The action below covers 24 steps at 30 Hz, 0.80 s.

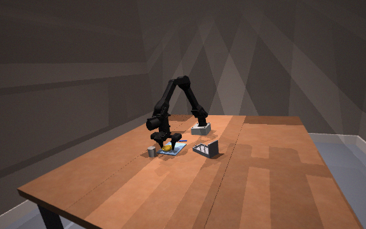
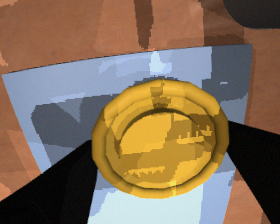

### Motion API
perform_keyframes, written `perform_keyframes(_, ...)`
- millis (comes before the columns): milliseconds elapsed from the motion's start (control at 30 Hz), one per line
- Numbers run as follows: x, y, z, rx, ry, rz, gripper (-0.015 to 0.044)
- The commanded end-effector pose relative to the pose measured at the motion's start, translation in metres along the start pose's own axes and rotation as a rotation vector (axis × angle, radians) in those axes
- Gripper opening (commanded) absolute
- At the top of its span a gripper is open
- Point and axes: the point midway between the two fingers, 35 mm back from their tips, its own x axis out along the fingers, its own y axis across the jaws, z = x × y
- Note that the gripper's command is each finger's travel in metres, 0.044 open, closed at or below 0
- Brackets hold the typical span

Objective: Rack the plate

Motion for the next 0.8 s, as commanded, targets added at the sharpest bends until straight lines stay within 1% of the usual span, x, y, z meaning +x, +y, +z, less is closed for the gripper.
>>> perform_keyframes(0, -0.007, -0.001, 0.002, -0.006, -0.002, -0.001, 0.0205)
perform_keyframes(267, -0.047, -0.003, 0.011, -0.012, -0.005, -0.003, 0.0)
perform_keyframes(767, -0.116, -0.004, 0.016, -0.008, -0.005, -0.002, 0.0)
